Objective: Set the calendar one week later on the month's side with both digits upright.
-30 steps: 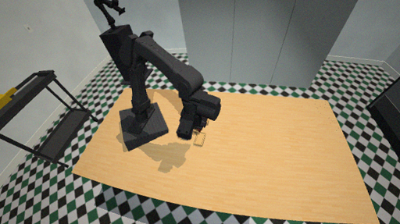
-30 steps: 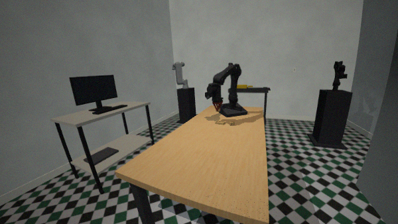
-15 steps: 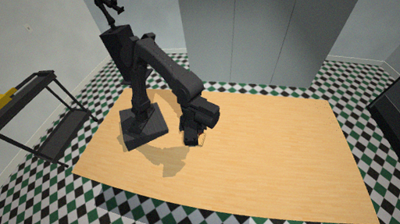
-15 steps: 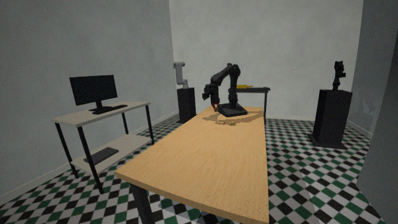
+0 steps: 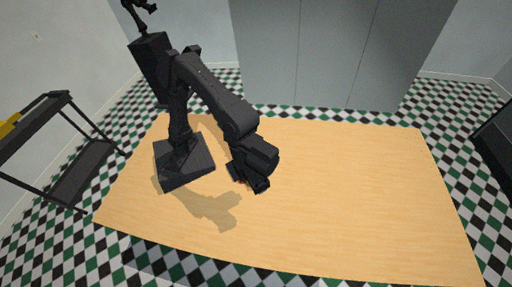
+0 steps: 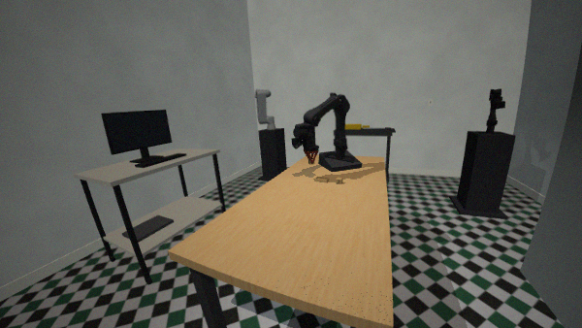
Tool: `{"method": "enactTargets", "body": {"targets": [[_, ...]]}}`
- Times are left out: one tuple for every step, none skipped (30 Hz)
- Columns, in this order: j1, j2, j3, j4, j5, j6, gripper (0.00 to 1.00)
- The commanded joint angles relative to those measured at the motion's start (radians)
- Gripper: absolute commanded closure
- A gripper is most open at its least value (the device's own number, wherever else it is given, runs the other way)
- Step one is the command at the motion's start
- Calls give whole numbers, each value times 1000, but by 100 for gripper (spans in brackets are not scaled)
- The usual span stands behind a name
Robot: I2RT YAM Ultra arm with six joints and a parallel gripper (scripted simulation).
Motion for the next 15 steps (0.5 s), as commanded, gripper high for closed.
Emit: {"method": "enactTargets", "body": {"targets": [[-23, 0, 20, 2, -1, -209, 74], [-23, 0, 20, 2, -1, -209, 74], [-23, 0, 20, 2, -1, -209, 74], [-28, 4, 22, 2, -1, -250, 74], [-39, 12, 27, 3, -3, -333, 74], [-45, 16, 29, 4, -3, -378, 74], [-50, 19, 31, 4, -4, -412, 74], [-56, 24, 33, 4, -4, -459, 74], [-60, 26, 35, 4, -5, -487, 74], [-66, 31, 37, 5, -6, -535, 74], [-69, 33, 39, 5, -6, -556, 74], [-76, 38, 41, 6, -7, -610, 74], [-77, 39, 42, 6, -7, -619, 74], [-85, 44, 45, 6, -8, -676, 74], [-91, 48, 47, 7, -8, -722, 74]]}}
